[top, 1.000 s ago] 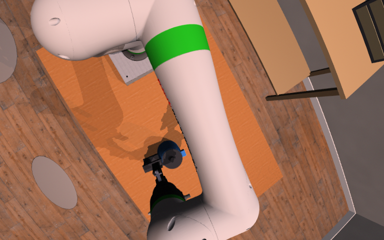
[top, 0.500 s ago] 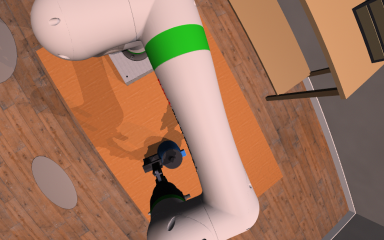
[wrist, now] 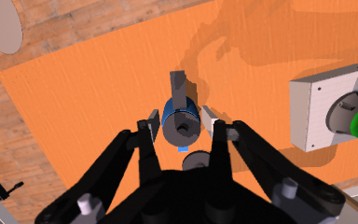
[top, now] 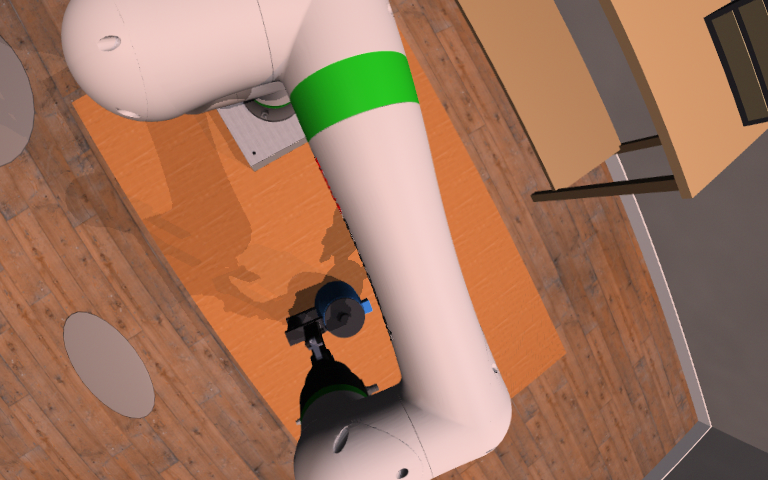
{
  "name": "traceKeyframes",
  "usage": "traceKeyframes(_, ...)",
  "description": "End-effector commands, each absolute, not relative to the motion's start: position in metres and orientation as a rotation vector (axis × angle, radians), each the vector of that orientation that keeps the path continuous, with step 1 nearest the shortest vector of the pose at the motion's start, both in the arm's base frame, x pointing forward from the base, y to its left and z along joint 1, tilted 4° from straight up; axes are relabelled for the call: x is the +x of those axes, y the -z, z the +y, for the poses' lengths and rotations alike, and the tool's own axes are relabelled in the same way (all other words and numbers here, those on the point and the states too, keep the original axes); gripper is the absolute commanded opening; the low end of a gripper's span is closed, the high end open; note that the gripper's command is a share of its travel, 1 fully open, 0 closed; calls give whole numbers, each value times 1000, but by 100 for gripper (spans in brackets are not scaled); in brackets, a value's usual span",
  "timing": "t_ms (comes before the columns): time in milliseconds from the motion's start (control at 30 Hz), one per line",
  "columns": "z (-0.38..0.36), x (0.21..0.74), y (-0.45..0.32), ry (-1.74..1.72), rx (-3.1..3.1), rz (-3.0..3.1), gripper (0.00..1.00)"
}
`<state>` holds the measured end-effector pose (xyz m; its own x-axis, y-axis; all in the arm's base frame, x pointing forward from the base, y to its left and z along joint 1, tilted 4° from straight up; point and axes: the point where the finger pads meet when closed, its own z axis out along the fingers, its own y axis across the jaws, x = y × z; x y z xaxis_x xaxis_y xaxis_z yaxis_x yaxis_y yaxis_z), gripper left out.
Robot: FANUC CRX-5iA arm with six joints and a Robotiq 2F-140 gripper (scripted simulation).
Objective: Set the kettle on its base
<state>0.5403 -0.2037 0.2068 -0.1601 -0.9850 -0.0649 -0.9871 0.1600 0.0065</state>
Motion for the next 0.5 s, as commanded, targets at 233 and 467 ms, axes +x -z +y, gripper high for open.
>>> traceKeyframes(233, -202, 541, -174, -72, -2006, 2358, 47)
traceKeyframes(467, -199, 541, -140, -72, -2006, 2358, 47)
